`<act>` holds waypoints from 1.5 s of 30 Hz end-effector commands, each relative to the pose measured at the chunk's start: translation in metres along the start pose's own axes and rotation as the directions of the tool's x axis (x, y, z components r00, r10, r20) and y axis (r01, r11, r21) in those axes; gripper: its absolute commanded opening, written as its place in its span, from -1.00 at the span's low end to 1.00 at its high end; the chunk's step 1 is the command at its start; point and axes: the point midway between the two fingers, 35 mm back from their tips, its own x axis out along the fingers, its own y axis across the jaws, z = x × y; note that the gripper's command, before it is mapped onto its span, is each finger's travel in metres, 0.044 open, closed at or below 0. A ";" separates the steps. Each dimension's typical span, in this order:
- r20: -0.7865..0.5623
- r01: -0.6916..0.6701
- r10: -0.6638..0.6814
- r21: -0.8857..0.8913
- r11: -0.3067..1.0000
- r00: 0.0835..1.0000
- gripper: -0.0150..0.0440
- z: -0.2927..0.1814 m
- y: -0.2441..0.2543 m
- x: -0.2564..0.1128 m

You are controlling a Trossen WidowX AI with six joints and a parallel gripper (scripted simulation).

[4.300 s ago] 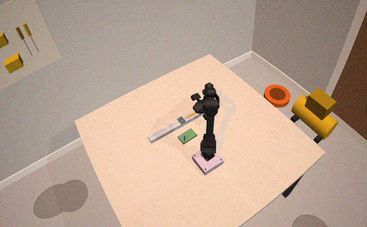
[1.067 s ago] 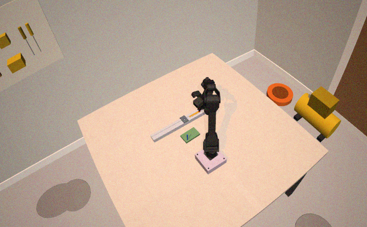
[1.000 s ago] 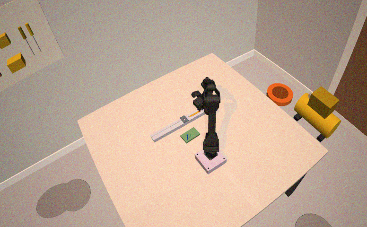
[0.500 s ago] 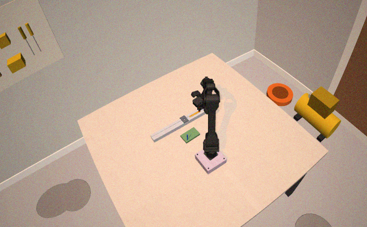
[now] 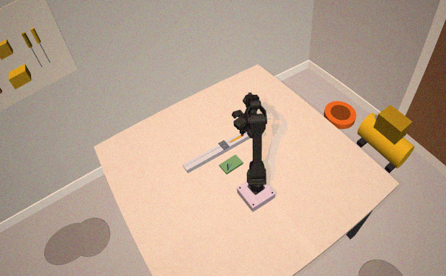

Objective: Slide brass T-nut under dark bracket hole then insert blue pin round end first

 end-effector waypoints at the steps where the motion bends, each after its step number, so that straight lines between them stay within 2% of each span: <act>1: -0.003 -0.006 0.006 0.006 1.000 1.000 -1.00 -0.001 -0.002 -0.001; 45: 0.002 -0.083 0.083 0.031 0.996 0.997 -1.00 -0.001 -0.007 0.000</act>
